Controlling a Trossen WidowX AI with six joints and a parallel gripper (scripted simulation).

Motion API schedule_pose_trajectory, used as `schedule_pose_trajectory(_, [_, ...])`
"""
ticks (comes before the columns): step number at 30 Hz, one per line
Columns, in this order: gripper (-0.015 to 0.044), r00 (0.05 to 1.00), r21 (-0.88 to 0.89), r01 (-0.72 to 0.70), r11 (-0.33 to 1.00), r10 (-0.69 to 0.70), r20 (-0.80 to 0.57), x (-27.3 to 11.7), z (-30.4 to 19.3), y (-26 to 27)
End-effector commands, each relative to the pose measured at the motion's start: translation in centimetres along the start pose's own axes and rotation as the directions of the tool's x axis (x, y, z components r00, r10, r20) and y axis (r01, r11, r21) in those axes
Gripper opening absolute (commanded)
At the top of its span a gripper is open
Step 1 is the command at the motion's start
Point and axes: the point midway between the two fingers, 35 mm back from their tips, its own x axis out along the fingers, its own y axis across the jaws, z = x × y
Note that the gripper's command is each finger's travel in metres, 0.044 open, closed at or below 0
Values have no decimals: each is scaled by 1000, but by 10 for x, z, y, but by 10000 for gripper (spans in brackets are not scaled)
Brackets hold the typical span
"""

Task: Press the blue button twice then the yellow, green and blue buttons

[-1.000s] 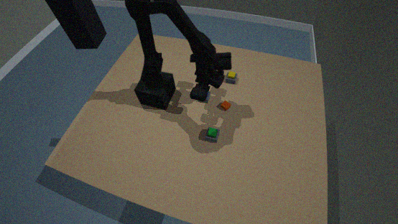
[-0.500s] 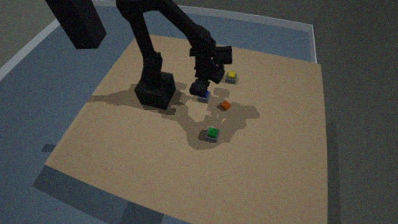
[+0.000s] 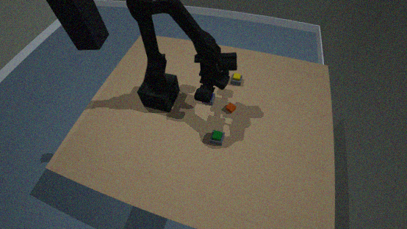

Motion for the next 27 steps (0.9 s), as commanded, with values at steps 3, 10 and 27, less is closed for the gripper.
schedule_pose_trajectory(3, [20, 1000, -5, 5, 1000, -5, -2, 6, -2, -1])
schedule_pose_trajectory(10, [20, 1000, -5, 5, 1000, -5, -2, 6, -2, -1])
schedule_pose_trajectory(27, [20, 1000, -5, 5, 1000, -5, -2, -28, -2, -1])
